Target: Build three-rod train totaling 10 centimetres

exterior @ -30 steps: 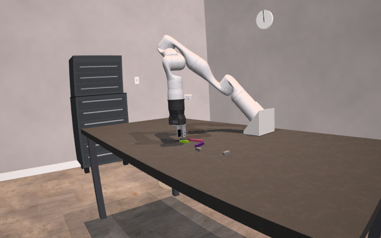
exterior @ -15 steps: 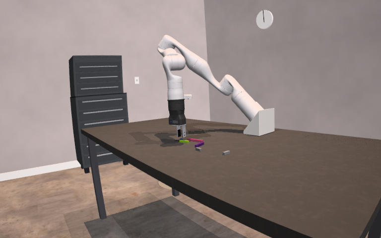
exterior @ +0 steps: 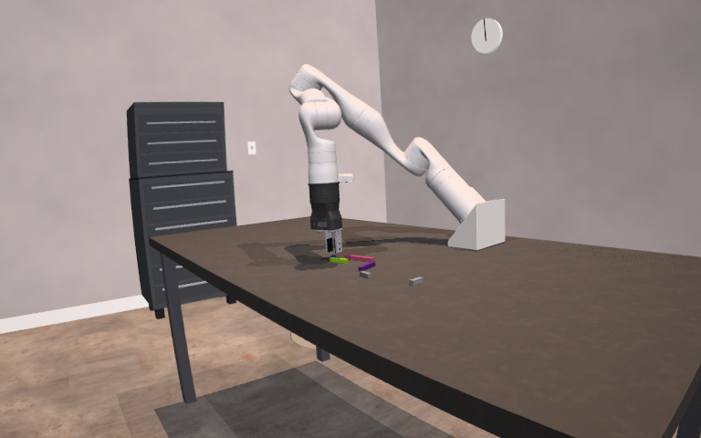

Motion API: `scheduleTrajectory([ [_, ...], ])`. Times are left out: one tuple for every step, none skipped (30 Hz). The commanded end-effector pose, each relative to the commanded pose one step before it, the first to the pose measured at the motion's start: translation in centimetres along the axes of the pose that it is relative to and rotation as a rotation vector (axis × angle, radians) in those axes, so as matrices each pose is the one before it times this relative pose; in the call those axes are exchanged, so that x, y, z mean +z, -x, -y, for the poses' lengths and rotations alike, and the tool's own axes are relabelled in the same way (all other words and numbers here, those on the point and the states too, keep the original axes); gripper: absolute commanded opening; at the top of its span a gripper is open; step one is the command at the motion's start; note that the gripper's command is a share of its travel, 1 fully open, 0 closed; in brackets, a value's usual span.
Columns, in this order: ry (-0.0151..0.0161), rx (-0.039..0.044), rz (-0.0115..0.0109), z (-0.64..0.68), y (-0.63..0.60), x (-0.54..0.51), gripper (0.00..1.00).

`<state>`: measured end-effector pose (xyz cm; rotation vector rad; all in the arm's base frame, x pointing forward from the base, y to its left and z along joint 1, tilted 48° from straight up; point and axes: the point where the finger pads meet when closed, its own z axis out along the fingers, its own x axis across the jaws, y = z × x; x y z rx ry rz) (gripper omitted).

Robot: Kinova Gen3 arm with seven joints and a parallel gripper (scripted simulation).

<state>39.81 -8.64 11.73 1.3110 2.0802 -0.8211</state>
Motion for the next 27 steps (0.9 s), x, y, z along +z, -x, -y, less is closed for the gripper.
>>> scheduleTrajectory([
  [0.0037, -0.00026, -0.0004, -0.231, 0.076, 0.127, 0.54],
  [0.0, 0.0, 0.0, 0.0, 0.0, 0.0, 0.54],
  [0.0, 0.0, 0.0, 0.0, 0.0, 0.0, 0.54],
  [0.00002, 0.00001, 0.0, -0.002, 0.001, 0.0, 0.54],
  [0.00011, 0.00009, -0.00001, -0.01, 0.003, -0.002, 0.54],
  [0.00023, 0.00018, -0.00002, -0.022, 0.007, -0.004, 0.54],
  [0.0, 0.0, 0.0, 0.0, 0.0, 0.0, 0.54],
  [0.0, 0.0, 0.0, 0.0, 0.0, 0.0, 0.54],
  [-0.00003, -0.00003, 0.0, -0.01, 0.008, 0.001, 0.54],
  [0.00043, 0.00035, -0.00004, -0.044, 0.016, -0.008, 0.54],
  [0.00041, 0.00033, -0.00004, -0.047, 0.018, -0.008, 0.54],
  [0.00024, 0.00019, -0.00002, -0.039, 0.018, -0.005, 0.54],
  [0.00006, 0.00004, -0.00001, -0.028, 0.017, -0.001, 0.54],
  [-0.00007, -0.00007, 0.00001, -0.018, 0.015, 0.001, 0.54],
  [-0.00015, -0.00013, 0.00001, -0.011, 0.012, 0.003, 0.54],
  [-0.00021, -0.00018, 0.00002, -0.004, 0.009, 0.004, 0.54],
  [-0.00025, -0.00021, 0.00002, 0.004, 0.006, 0.005, 0.54],
  [-0.00027, -0.00022, 0.00002, 0.01, 0.002, 0.005, 0.54],
  [-0.00025, -0.0002, 0.00002, 0.013, 0.0, 0.005, 0.54],
  [-0.00017, -0.00014, 0.00001, 0.011, -0.001, 0.003, 0.54],
  [-0.00005, -0.00004, 0.0, 0.003, -0.001, 0.001, 0.54],
  [0.0, 0.0, 0.0, 0.0, 0.0, 0.0, 0.54],
  [0.0, 0.0, 0.0, 0.0, 0.0, 0.0, 0.54],
  [0.0, 0.0, 0.0, 0.0, 0.0, 0.0, 0.54],
  [0.0, 0.0, 0.0, 0.0, 0.0, 0.0, 0.54],
  [0.0, 0.0, 0.0, 0.0, 0.0, 0.0, 0.54],
  [0.0, 0.0, 0.0, 0.0, 0.0, 0.0, 0.54],
])
